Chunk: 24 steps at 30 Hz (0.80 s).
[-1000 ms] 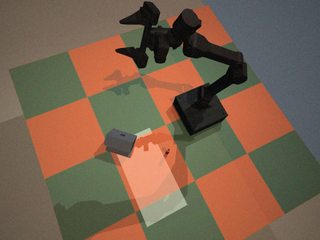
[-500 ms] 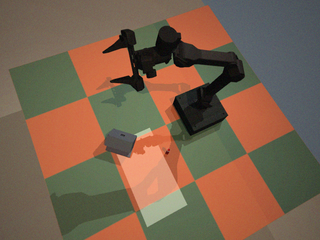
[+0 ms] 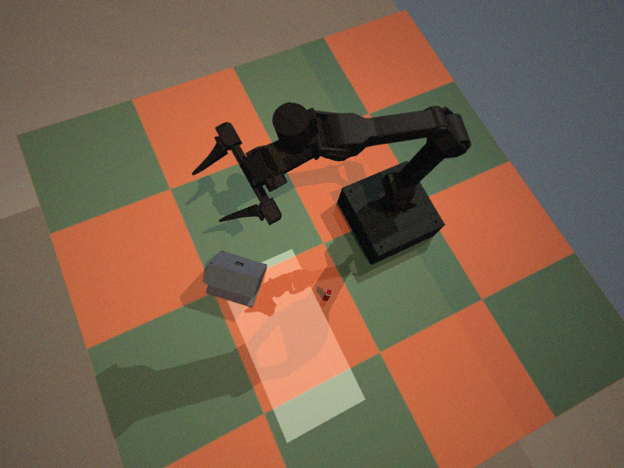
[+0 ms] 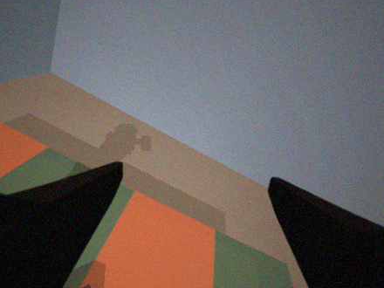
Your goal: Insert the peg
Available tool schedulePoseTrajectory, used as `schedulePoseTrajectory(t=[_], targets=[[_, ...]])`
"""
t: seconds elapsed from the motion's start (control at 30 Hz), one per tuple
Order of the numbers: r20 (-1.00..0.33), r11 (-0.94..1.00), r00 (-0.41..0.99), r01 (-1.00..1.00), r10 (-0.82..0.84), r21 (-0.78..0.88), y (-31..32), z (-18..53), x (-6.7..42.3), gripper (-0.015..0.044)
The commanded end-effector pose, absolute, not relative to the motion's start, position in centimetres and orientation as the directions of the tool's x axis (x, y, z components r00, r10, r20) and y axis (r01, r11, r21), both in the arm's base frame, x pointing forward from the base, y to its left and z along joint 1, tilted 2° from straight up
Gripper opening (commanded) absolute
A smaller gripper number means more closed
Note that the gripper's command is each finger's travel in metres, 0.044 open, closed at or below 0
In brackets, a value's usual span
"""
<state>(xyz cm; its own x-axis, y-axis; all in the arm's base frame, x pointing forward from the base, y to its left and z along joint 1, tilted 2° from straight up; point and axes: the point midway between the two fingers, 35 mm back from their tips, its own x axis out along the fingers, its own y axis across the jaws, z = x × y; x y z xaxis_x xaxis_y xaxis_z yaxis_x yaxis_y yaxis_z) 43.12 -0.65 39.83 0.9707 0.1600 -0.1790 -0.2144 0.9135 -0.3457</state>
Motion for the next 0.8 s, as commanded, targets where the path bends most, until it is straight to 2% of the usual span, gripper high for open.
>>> schedulePoseTrajectory(t=[0.0,0.4,0.77], targets=[[-0.287,0.946,0.939,-0.254,0.191,-0.200,1.3,36.1,43.6,0.0440],[-0.510,0.961,0.816,-0.250,0.273,0.116,6.8,28.3,43.0,0.0440],[-0.694,0.944,0.652,-0.114,0.306,0.310,11.3,21.5,40.5,0.0440]])
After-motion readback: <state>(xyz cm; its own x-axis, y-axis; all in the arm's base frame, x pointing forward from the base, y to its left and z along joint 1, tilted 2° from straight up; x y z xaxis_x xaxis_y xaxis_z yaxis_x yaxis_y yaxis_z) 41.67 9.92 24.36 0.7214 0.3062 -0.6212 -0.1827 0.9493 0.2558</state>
